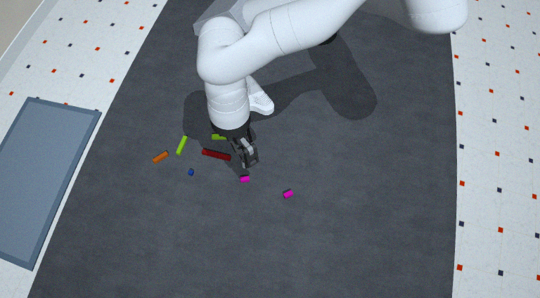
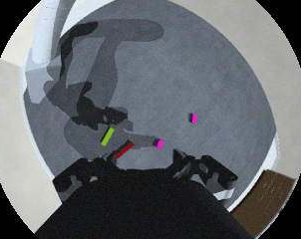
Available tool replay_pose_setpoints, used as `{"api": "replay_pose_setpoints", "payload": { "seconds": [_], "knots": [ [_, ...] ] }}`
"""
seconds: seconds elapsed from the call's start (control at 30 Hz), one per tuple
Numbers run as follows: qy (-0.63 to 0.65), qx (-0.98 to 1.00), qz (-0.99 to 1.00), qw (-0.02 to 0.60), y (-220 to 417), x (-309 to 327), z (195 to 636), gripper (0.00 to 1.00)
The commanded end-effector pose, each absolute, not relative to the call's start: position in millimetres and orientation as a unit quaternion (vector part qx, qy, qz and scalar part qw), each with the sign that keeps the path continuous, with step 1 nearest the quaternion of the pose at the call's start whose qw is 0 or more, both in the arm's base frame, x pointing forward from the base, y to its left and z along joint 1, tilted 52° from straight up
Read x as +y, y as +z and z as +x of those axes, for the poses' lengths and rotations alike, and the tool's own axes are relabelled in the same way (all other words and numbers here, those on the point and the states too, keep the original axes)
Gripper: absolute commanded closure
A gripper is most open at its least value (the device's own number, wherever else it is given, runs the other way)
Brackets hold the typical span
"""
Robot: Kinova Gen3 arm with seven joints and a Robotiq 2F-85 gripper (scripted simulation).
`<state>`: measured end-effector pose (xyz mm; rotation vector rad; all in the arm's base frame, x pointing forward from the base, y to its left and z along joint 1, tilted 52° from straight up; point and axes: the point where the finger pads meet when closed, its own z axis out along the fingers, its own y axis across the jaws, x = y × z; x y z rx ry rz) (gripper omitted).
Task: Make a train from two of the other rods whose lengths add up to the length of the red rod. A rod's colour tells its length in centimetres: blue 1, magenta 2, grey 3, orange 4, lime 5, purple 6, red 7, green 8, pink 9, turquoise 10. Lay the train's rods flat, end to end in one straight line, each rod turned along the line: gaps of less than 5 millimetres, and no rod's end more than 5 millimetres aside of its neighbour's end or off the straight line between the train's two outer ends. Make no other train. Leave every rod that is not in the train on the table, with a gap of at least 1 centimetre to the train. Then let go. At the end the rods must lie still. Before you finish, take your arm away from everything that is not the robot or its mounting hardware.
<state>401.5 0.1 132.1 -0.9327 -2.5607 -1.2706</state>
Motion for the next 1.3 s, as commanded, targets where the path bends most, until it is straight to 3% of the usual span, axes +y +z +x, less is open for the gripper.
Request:
{"api": "replay_pose_setpoints", "payload": {
  "seconds": [0.0,1.27],
  "knots": [
    [-0.422,-0.861,-0.278,0.054,124.0,-3.1,394.6,0.0],
    [-0.386,-0.869,0.255,-0.178,78.8,-13.7,350.8,0.0]
  ]
}}
